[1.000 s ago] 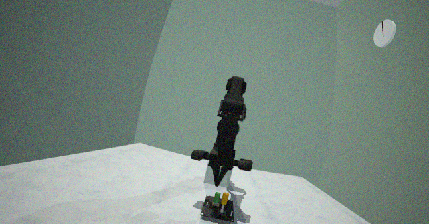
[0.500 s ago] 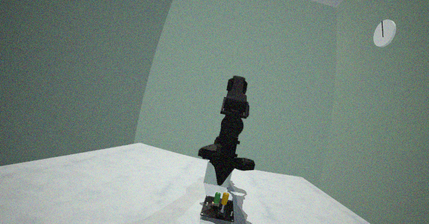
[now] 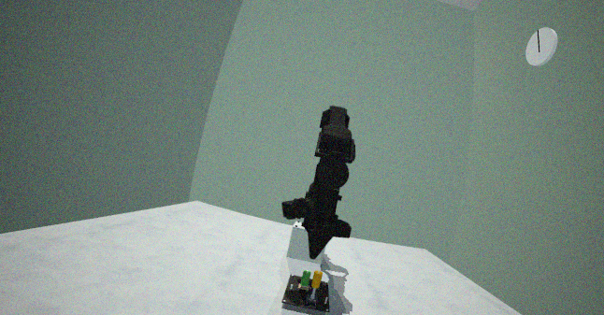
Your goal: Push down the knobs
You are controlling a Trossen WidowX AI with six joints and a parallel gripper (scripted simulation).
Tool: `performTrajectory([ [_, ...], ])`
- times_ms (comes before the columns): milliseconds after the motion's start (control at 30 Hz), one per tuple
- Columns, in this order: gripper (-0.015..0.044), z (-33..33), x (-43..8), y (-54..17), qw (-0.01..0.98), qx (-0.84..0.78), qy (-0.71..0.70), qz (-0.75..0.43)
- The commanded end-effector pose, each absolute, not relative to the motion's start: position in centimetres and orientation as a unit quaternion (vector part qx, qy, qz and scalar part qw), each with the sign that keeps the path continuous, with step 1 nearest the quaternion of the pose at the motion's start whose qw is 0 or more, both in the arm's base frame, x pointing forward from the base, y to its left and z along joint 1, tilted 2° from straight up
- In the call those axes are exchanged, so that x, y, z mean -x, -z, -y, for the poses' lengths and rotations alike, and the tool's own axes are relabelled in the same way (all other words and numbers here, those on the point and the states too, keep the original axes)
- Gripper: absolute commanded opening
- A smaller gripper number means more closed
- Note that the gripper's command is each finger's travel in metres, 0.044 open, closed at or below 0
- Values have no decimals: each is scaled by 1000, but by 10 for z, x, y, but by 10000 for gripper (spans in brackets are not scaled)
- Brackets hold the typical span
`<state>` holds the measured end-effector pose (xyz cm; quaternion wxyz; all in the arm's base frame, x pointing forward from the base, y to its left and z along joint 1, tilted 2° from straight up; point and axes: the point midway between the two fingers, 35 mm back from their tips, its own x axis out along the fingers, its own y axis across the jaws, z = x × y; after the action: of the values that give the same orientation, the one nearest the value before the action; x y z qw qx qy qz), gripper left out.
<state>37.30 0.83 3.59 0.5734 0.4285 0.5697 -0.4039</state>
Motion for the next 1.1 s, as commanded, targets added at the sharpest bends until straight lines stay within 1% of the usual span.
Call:
performTrajectory([
  [0,0,-9,-375,-37,546,-460,440,-544],
  [533,0,-16,-384,-46,400,-589,575,-403],
  [1067,0,-23,-391,-56,224,-672,667,-230],
])
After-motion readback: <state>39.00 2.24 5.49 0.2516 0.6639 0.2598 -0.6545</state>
